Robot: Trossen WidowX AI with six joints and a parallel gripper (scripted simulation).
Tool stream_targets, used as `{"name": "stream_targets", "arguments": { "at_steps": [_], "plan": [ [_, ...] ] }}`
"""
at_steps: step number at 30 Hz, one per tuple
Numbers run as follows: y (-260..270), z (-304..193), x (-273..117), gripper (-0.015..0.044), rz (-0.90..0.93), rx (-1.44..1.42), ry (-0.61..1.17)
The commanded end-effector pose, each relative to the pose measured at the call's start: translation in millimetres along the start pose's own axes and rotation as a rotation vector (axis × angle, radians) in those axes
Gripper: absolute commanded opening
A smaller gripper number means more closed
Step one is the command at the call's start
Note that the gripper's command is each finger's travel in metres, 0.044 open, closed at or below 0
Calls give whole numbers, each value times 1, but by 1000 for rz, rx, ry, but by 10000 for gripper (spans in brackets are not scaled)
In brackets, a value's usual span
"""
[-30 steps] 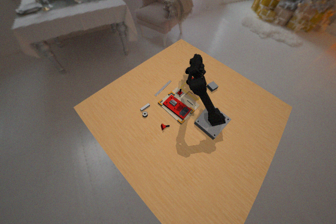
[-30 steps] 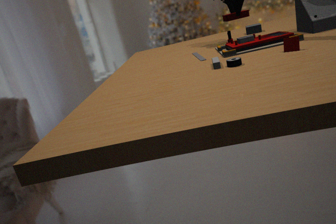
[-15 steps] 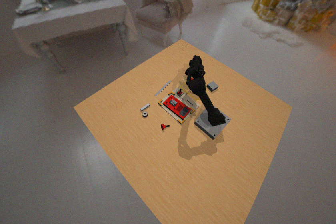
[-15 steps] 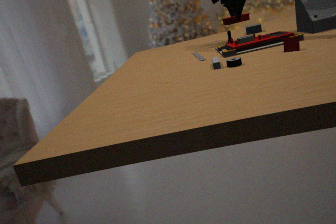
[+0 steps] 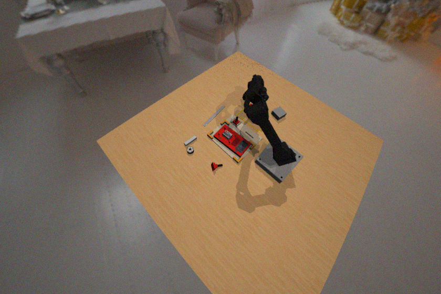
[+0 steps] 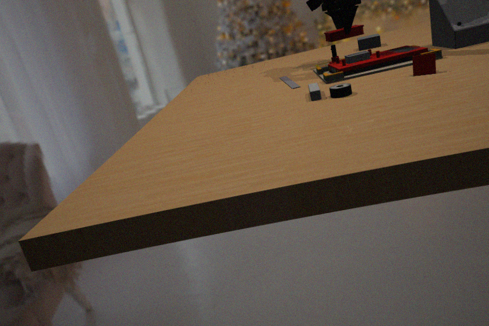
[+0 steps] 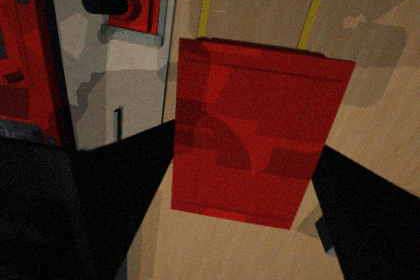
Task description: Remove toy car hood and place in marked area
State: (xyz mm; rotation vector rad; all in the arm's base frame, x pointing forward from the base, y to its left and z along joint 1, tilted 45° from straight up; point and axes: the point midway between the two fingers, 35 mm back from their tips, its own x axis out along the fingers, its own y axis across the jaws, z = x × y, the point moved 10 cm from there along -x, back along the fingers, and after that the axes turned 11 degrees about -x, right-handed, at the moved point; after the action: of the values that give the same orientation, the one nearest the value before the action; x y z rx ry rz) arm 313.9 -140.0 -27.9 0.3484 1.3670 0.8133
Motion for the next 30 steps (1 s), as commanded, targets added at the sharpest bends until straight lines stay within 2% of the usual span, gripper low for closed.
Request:
{"name": "stream_targets", "arguments": {
  "at_steps": [1, 30],
  "plan": [
    [0, -1, 6, 0, 6, 7, -1],
    [2, -2, 35, 0, 8, 7, -2]
  ]
}}
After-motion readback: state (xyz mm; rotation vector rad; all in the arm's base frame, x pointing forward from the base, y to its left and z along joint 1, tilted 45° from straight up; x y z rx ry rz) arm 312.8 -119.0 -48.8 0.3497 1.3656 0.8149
